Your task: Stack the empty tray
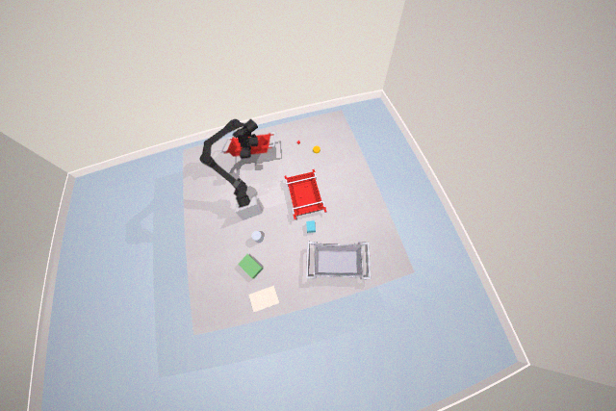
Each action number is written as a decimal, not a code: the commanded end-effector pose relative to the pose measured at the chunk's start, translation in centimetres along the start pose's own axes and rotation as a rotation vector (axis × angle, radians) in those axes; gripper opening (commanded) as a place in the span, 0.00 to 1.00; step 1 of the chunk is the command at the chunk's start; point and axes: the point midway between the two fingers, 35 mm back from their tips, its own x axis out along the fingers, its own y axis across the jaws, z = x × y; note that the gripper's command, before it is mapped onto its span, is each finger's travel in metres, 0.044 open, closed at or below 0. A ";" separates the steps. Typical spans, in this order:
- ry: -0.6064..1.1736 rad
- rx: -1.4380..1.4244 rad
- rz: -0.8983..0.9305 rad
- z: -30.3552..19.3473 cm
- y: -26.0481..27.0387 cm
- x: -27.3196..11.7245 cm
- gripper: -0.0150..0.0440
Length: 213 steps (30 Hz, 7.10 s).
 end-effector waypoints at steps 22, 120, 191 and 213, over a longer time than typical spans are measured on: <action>-0.035 0.293 -0.030 7.9 -1.0 0.4 0.25; -0.009 1.427 0.005 28.0 -26.7 0.0 0.25; -0.007 1.427 0.006 27.1 -27.0 5.2 0.25; -0.006 1.427 0.007 25.9 -27.2 7.1 0.25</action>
